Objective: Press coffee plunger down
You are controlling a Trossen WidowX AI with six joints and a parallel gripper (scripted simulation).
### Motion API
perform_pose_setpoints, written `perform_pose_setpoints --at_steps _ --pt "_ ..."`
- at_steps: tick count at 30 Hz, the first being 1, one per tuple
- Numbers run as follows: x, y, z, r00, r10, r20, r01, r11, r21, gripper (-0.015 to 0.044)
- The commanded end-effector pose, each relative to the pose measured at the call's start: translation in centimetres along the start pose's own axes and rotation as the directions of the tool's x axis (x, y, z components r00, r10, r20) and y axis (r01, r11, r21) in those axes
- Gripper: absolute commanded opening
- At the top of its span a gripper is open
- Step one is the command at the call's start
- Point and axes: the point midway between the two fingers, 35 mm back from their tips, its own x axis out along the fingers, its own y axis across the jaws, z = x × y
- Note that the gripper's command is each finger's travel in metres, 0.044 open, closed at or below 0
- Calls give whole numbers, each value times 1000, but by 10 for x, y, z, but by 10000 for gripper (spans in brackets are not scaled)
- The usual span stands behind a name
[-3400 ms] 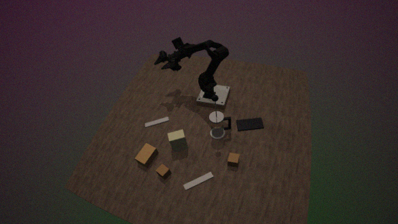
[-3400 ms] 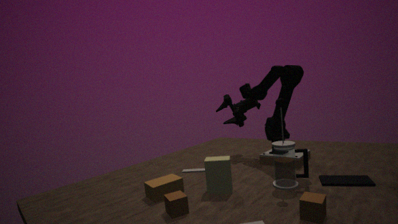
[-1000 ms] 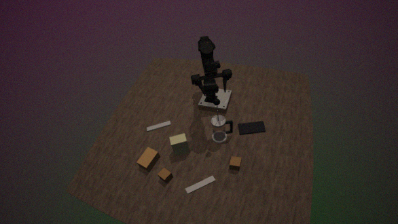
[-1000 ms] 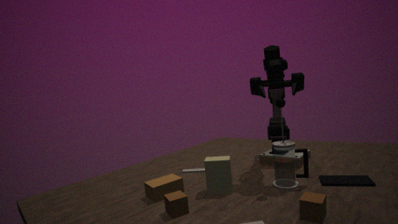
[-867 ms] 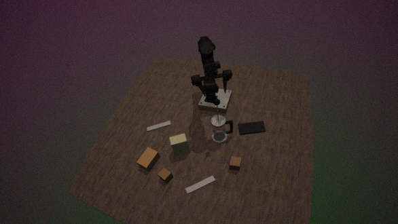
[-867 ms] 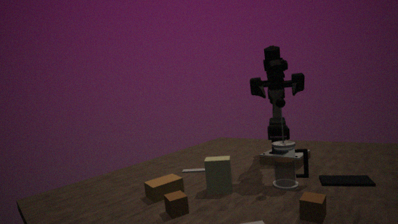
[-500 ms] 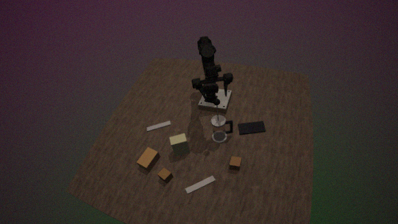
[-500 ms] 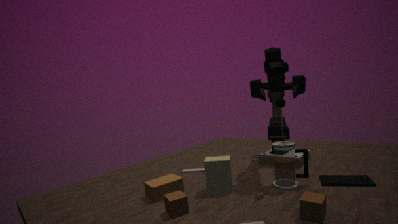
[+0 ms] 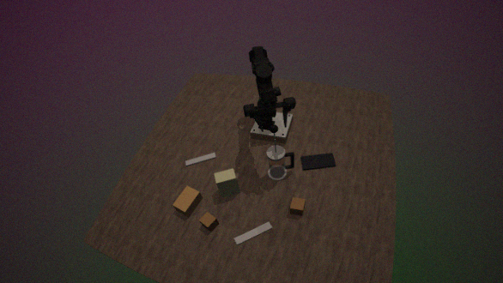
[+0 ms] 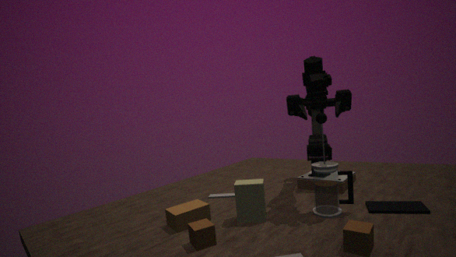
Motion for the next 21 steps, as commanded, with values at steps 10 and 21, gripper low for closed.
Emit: perform_pose_setpoints --at_steps 10,21 --pt "2 -1 0 1000 -5 -1 5 1000 4 126" --pt "3 -1 -2 1000 -5 -1 5 1000 4 126"
